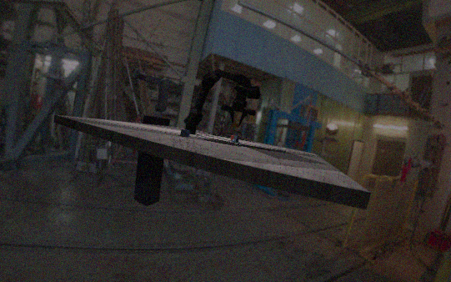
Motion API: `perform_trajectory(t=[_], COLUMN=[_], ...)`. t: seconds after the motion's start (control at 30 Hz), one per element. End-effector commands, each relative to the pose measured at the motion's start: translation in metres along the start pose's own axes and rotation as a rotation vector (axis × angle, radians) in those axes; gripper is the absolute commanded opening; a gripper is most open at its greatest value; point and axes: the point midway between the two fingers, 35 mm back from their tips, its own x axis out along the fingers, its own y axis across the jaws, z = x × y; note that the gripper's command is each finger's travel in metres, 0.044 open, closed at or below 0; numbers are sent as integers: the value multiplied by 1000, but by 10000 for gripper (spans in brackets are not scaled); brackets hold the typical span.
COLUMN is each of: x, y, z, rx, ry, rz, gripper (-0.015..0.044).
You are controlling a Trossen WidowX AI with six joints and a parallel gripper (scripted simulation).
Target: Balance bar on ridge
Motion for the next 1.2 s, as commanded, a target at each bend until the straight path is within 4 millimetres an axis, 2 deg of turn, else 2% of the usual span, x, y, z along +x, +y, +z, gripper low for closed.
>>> perform_trajectory(t=[0.0,1.17], x=[-2,-5], y=[4,28], z=[-14,-146], rx=[62,832], ry=[4,15], rz=[2,-3], gripper=[0,0])
